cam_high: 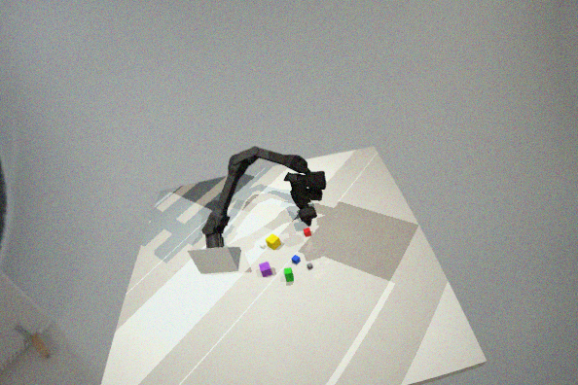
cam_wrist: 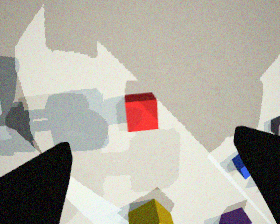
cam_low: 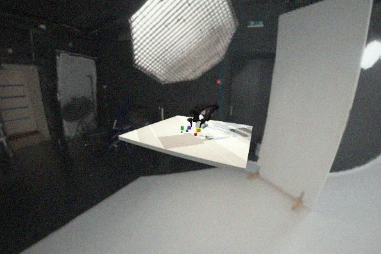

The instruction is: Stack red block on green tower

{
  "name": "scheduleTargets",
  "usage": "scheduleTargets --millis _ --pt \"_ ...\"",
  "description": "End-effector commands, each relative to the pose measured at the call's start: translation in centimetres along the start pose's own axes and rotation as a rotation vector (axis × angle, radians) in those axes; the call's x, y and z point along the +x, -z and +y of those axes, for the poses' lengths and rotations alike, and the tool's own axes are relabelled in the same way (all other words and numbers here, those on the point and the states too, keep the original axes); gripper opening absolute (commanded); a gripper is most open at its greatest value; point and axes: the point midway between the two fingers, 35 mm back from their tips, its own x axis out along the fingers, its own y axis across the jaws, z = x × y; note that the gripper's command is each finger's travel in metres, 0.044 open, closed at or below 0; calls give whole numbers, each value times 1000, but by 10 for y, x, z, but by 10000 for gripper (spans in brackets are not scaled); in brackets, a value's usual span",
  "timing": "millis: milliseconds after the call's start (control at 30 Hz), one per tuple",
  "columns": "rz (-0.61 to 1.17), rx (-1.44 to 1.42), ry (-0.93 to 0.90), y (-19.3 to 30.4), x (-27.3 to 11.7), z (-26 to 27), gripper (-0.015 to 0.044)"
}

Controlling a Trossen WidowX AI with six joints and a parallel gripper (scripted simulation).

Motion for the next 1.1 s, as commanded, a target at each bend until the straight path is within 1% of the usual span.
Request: scheduleTargets --millis 0,167,433,667,1067 --pt "23 -16 -25 5 7 2 440" --pt "23 -16 -25 6 8 1 440" --pt "22 -17 -27 8 47 2 440" --pt "22 -17 -27 9 50 1 440" --pt "21 -17 -27 9 69 2 440"
